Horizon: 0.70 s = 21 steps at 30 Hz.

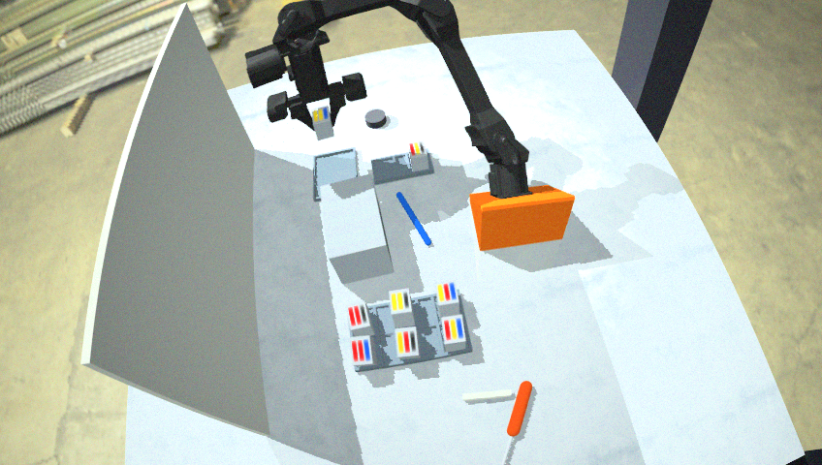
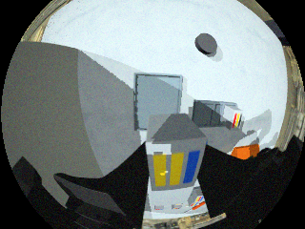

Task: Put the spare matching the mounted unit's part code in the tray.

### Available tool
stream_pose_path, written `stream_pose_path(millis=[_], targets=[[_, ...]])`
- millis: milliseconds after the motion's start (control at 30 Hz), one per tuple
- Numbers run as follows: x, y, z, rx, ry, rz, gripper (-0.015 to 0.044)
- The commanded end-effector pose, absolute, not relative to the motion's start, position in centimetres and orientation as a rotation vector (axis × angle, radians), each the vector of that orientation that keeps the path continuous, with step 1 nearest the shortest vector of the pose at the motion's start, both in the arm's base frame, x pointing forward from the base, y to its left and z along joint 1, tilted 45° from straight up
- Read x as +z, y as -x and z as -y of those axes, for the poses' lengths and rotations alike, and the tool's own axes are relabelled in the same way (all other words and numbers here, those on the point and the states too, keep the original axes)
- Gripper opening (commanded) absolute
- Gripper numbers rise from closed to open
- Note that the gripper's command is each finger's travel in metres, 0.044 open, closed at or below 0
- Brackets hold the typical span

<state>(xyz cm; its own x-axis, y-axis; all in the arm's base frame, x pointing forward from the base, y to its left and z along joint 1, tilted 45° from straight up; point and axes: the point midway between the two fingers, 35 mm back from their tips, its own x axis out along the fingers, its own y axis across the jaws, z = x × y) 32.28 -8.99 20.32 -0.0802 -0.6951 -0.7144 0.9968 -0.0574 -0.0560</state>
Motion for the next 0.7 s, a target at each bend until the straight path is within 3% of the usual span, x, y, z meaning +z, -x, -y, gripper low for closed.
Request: stream_pose_path(millis=[0,667], targets=[[20.4,-33.2,9.4,-1.554,-0.596,-0.654,0.0],[19.4,-33.4,10.4,-1.556,-0.597,-0.656,0.0]])
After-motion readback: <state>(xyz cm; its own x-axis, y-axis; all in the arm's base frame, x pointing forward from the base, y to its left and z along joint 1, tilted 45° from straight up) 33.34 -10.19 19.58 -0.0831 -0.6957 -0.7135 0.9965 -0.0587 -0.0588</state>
